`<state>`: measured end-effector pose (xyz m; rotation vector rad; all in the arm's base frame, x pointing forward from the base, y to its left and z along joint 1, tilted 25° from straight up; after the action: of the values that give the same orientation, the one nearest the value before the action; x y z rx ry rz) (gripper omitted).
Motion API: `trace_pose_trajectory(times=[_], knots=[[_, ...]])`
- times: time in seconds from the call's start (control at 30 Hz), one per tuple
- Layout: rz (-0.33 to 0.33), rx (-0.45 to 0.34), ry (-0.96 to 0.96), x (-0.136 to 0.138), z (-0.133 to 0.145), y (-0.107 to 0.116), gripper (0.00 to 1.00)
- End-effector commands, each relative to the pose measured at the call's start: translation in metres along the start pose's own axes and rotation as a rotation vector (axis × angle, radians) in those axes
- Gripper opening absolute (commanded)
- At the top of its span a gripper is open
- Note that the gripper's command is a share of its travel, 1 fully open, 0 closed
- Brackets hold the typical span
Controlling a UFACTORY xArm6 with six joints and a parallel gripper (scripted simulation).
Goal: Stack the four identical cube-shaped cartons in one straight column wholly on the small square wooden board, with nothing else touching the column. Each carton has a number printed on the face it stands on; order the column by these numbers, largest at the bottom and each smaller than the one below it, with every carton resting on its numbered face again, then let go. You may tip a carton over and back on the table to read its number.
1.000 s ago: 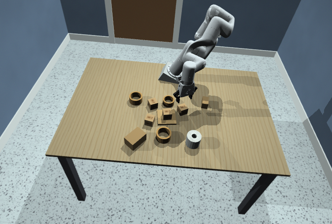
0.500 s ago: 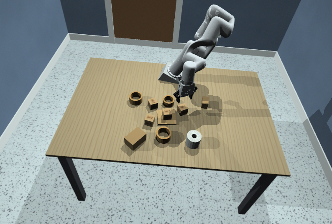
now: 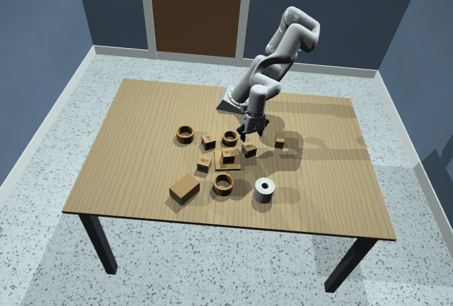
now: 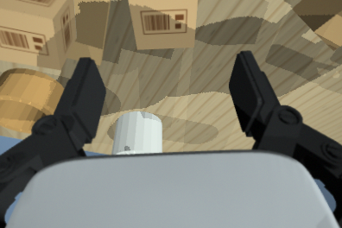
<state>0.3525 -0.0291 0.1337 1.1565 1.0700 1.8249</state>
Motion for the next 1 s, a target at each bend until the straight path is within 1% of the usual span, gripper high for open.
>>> trace_pose_trajectory(times=[0.0, 0.67, 0.97], knots=[[-0.001, -0.003, 0.001, 0.000, 0.001, -0.004, 1.00], [-0.001, -0.003, 0.001, 0.000, 0.002, -0.025, 1.00], [-0.004, -0.001, 0.000, 0.000, 0.000, -0.040, 1.00]])
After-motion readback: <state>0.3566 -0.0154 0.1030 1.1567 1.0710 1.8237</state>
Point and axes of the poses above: the point where the finger pads meet when closed, its own y axis back along the fingers, its own x axis across the jaws, z = x × y, the point moved 1 cm from there along y, back along the fingers, and after that the axes turned 2 degrees about -y, right-handed, at the moved point
